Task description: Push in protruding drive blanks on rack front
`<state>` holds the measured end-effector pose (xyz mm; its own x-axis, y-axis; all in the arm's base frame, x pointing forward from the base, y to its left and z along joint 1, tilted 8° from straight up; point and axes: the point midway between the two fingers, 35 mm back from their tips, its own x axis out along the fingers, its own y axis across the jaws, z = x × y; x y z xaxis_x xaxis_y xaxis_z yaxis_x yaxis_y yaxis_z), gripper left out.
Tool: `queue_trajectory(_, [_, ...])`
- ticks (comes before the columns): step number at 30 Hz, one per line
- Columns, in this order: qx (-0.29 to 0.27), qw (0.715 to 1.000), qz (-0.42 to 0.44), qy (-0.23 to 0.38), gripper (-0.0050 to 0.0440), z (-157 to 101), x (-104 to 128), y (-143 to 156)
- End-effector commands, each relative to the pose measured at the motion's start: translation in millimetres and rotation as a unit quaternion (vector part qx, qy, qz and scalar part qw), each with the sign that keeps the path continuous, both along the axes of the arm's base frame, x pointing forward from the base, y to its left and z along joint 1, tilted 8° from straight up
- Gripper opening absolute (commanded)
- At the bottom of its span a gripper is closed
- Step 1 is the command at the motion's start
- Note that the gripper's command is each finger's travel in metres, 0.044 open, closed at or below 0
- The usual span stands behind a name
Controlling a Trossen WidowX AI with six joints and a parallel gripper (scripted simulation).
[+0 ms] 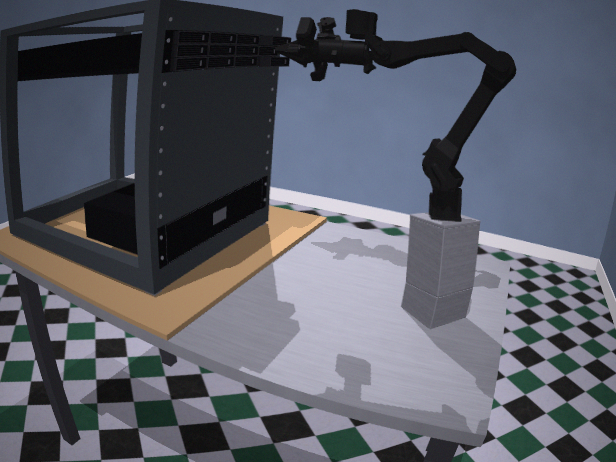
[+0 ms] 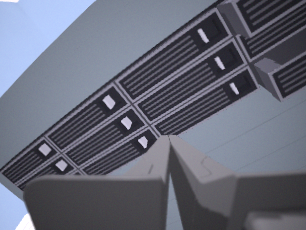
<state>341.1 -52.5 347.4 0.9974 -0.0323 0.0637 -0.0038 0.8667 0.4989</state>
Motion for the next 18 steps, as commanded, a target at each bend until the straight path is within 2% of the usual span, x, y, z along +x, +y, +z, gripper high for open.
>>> queue_trajectory(1, [-0.083,0.997,-0.007,0.002,-0.005,-5,-10,18])
queue_trajectory(3, [-0.113,0.994,-0.006,0.004,-0.005,-8,-12,25])
queue_trajectory(5, [-0.113,0.994,-0.006,0.004,-0.005,-8,-12,25])
queue_trajectory(12, [-0.197,0.98,-0.002,0.008,-0.005,-18,-19,41])
queue_trajectory(18, [-0.239,0.971,0.0,0.01,-0.005,-22,-23,49])
